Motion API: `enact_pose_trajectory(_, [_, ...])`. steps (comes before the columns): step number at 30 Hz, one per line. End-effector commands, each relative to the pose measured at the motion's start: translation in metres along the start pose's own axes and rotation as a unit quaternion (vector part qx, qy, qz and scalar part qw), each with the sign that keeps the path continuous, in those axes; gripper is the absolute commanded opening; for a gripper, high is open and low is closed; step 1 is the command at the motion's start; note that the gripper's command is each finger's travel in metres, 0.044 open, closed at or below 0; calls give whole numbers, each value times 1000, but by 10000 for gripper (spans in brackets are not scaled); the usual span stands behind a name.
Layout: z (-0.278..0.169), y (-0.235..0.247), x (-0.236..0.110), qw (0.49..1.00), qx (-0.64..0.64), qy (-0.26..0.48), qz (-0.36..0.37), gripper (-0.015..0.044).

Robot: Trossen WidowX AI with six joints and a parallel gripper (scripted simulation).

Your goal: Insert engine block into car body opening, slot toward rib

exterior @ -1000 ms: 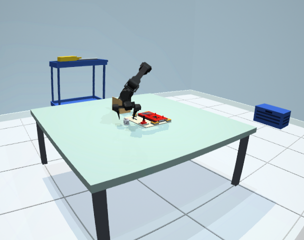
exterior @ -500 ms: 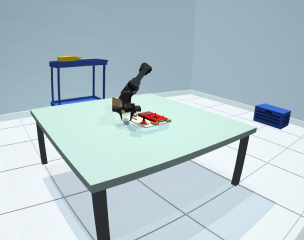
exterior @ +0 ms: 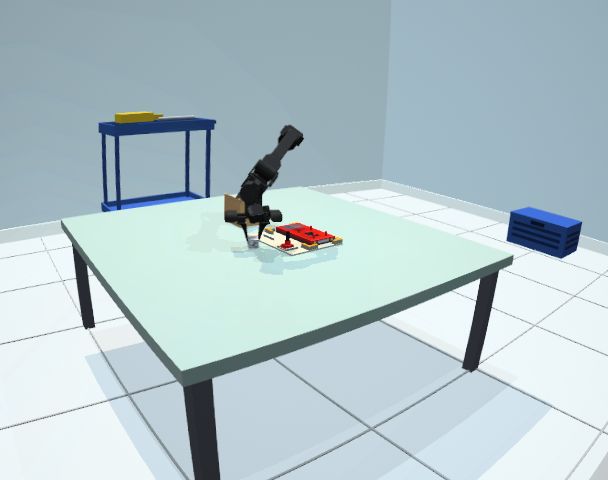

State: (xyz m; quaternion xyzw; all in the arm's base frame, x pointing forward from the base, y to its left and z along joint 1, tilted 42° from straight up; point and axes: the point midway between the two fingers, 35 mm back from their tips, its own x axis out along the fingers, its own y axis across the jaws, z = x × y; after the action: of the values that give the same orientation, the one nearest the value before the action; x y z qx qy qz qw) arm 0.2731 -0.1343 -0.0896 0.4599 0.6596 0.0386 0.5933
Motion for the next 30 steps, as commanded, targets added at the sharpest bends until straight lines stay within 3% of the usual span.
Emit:
enact_pose_trajectory(1, [4, -1, -12, 1000, -3, -5, -2, 0])
enact_pose_trajectory(30, [5, -3, -103, 1000, -2, -5, -4, 0])
